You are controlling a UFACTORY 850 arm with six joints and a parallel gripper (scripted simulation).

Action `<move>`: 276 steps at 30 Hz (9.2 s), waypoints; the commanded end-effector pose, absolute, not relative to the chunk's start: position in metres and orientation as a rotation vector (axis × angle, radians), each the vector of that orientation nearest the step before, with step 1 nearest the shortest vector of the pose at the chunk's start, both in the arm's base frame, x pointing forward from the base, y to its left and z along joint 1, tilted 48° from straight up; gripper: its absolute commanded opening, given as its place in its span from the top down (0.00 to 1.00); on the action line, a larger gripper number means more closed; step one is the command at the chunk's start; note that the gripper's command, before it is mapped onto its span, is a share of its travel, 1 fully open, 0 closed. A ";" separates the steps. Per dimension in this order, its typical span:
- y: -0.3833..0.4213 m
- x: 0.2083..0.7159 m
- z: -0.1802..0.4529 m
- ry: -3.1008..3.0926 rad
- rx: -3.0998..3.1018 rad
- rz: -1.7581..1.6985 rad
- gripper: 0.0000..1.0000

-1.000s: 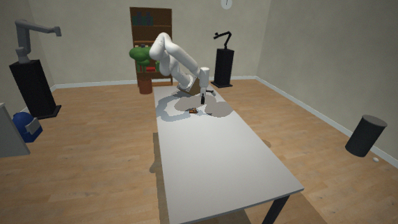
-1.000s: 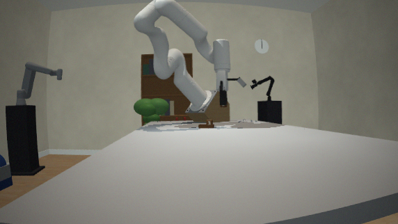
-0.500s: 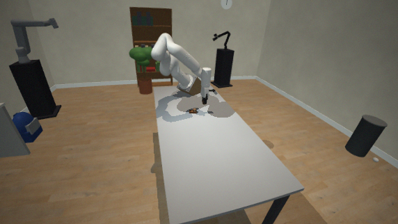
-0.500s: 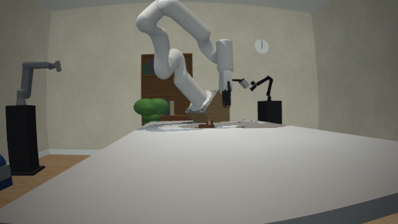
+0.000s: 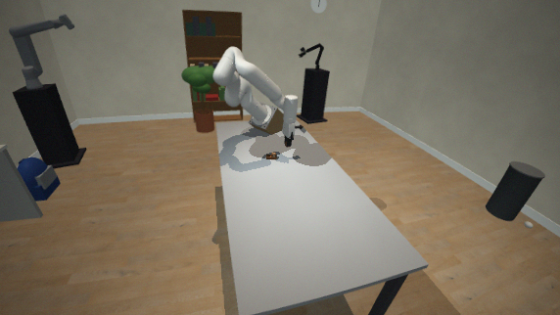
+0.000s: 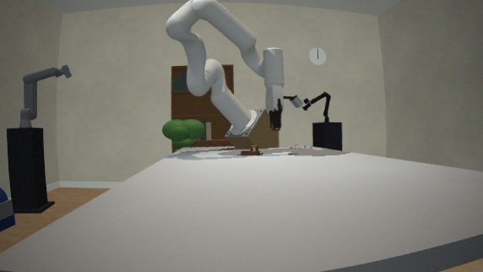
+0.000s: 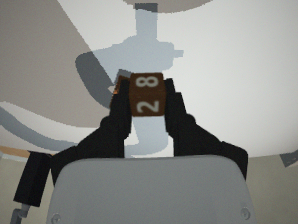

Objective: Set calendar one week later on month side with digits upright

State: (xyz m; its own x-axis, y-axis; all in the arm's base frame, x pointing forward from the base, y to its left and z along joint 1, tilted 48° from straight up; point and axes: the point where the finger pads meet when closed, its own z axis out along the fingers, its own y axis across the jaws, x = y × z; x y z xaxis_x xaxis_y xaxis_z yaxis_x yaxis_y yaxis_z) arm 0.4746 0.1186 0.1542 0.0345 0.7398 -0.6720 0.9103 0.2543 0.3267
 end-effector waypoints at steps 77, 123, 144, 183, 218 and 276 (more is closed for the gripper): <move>0.057 0.513 0.090 1.738 1.523 -0.277 0.73; 0.058 0.514 0.090 1.738 1.524 -0.277 0.73; 0.055 0.515 0.087 1.738 1.524 -0.277 0.73; 0.055 0.515 0.087 1.738 1.524 -0.277 0.73; 0.055 0.515 0.087 1.738 1.524 -0.277 0.73; 0.111 0.479 0.146 1.738 1.524 -0.277 0.53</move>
